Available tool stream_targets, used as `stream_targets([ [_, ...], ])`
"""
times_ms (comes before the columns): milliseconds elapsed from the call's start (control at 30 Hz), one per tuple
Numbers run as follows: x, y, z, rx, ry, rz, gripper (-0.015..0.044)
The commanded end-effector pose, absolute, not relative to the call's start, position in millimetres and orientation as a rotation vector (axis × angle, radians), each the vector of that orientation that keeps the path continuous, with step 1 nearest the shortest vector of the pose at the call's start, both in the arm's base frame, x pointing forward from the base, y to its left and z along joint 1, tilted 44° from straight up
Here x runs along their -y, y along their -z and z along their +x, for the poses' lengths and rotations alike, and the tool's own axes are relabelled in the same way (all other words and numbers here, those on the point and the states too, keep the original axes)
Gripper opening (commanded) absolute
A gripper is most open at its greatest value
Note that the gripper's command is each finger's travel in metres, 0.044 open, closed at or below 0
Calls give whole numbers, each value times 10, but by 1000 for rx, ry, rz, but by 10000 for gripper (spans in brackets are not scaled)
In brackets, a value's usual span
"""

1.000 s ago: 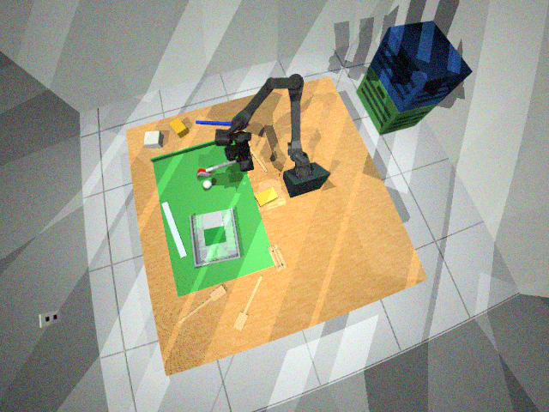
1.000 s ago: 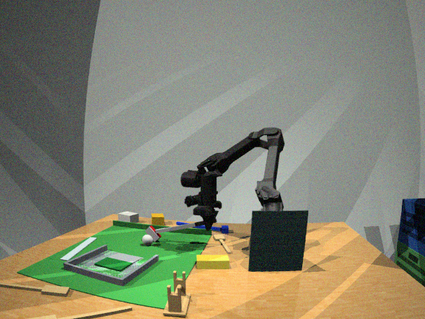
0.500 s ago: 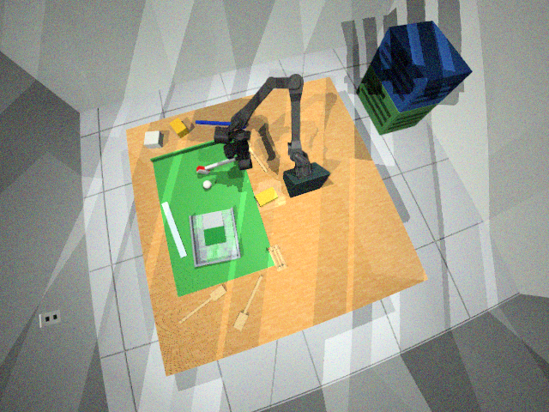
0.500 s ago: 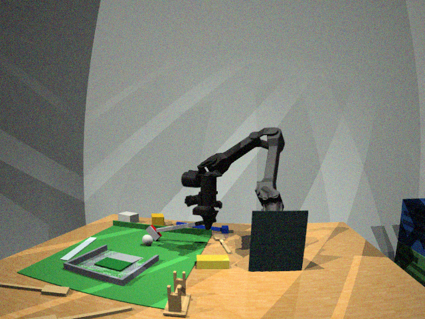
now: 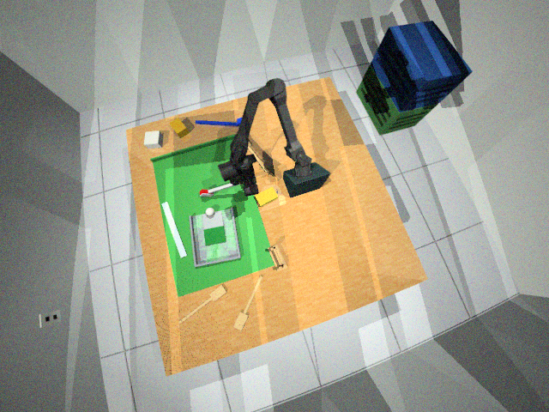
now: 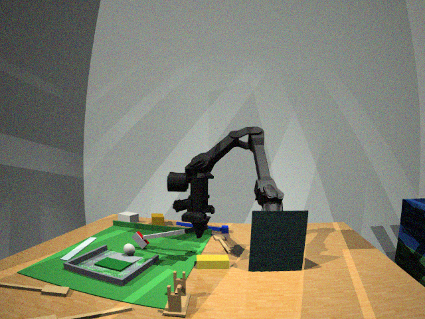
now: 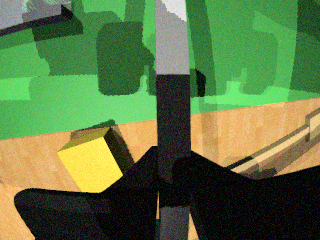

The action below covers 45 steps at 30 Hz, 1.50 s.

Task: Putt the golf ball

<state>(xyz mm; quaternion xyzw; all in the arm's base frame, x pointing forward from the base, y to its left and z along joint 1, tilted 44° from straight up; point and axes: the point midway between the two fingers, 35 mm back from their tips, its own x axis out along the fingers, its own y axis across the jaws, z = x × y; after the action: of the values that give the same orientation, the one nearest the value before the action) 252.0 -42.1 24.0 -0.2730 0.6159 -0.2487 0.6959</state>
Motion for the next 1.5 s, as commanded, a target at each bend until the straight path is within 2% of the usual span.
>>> stream_targets([
  [0,330,-310,2535,-1360,559,-605,0],
  [300,13,-646,2467,-1361,560,-605,0],
  [1467,52,-593,2463,-1368,557,-614,0],
])
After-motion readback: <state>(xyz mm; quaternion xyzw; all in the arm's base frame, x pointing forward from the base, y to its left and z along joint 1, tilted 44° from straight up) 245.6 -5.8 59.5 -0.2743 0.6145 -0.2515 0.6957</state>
